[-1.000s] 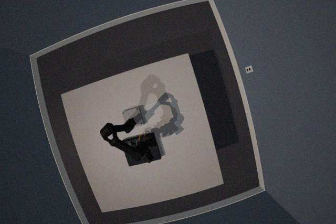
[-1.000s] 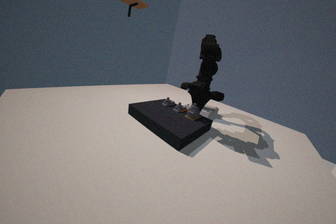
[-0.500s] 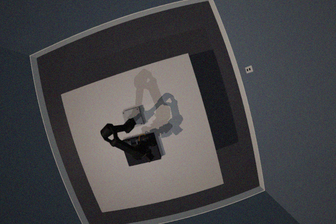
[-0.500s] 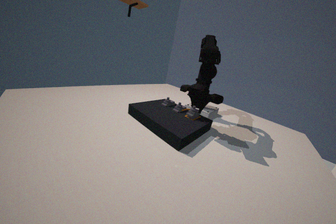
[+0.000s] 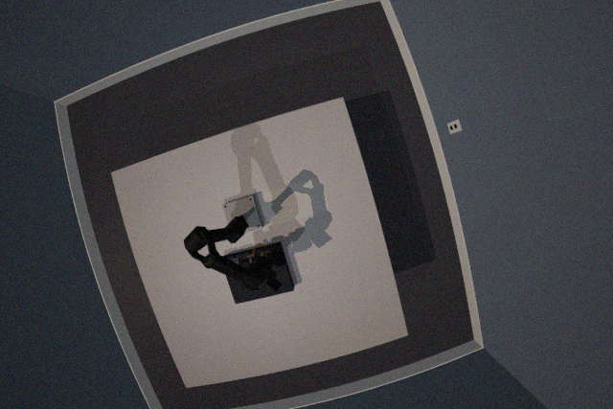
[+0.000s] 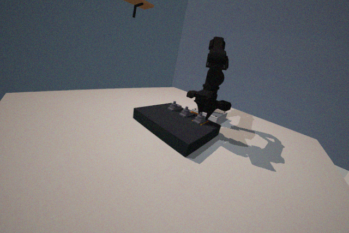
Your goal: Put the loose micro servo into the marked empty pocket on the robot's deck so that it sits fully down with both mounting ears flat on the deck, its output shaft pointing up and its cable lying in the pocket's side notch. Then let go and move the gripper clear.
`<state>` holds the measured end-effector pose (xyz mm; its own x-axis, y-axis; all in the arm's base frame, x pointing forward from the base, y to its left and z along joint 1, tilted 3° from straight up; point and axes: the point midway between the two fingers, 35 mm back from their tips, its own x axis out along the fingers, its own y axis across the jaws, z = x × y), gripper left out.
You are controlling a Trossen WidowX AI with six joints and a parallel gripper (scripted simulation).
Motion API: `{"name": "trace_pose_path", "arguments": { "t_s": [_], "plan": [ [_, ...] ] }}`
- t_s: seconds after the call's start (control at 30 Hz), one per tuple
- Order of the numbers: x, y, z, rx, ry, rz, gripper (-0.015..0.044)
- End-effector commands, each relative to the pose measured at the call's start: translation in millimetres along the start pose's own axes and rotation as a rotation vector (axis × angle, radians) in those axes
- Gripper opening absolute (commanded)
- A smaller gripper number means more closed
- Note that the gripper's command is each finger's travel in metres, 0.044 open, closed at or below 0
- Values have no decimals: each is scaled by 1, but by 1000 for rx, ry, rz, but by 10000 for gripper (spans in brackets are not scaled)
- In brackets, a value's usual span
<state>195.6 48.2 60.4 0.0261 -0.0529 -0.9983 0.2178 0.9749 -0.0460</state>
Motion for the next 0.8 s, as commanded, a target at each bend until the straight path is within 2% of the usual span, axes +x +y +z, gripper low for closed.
{"name": "trace_pose_path", "arguments": {
  "t_s": [0.0, 0.2, 0.3, 0.43, 0.6, 0.77],
  "plan": [
    [2, 0, 0, -4, 2, -2, 26],
    [1, 0, 0, -4, 2, -2, 184],
    [-5, 0, 0, -4, 2, -2, 188],
    [-32, 0, -1, -4, 2, -2, 188],
    [-34, 1, 0, -4, 2, -2, 188],
    [-45, 3, 20, -7, -1, 0, 319]
  ]
}}
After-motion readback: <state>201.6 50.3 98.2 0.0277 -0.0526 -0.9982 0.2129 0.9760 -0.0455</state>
